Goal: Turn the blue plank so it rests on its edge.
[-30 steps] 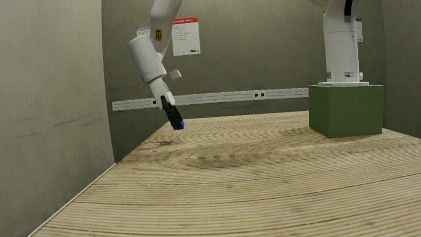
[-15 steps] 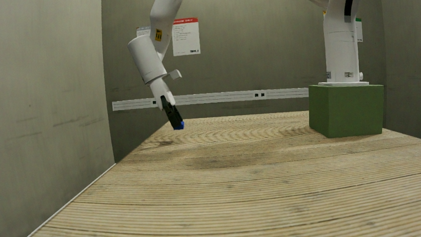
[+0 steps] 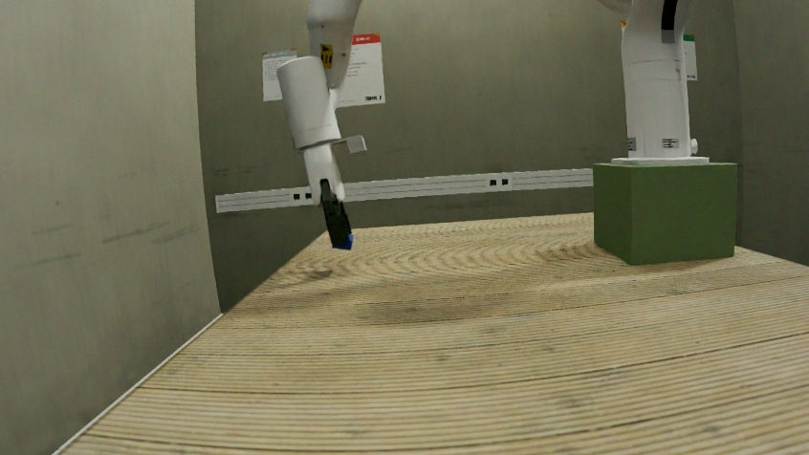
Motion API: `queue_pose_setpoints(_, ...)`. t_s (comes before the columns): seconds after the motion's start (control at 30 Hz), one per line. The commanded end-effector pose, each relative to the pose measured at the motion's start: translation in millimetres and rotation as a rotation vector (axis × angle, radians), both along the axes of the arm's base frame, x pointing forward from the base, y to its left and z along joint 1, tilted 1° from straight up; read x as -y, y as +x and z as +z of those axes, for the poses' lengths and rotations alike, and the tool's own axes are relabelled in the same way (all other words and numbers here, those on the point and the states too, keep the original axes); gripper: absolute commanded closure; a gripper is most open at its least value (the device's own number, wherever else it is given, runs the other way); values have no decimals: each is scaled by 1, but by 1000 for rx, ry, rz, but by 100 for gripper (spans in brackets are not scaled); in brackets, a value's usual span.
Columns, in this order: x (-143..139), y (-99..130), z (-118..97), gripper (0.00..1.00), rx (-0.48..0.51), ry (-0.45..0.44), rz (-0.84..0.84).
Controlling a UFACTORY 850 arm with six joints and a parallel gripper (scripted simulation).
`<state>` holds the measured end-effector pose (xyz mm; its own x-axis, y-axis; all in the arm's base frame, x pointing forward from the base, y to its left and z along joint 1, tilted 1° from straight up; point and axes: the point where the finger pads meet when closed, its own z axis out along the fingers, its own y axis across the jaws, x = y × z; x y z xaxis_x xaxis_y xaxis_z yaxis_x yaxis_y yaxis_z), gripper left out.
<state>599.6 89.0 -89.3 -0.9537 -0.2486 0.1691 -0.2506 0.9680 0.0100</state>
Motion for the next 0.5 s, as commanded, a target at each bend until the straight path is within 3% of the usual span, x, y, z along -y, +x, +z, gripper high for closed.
queue_pose_setpoints(0.0, 1, -2, 2, 28, 56, 14, 0)
queue_pose_setpoints(0.47, -1, -2, 1, 28, 62, 24, 0)
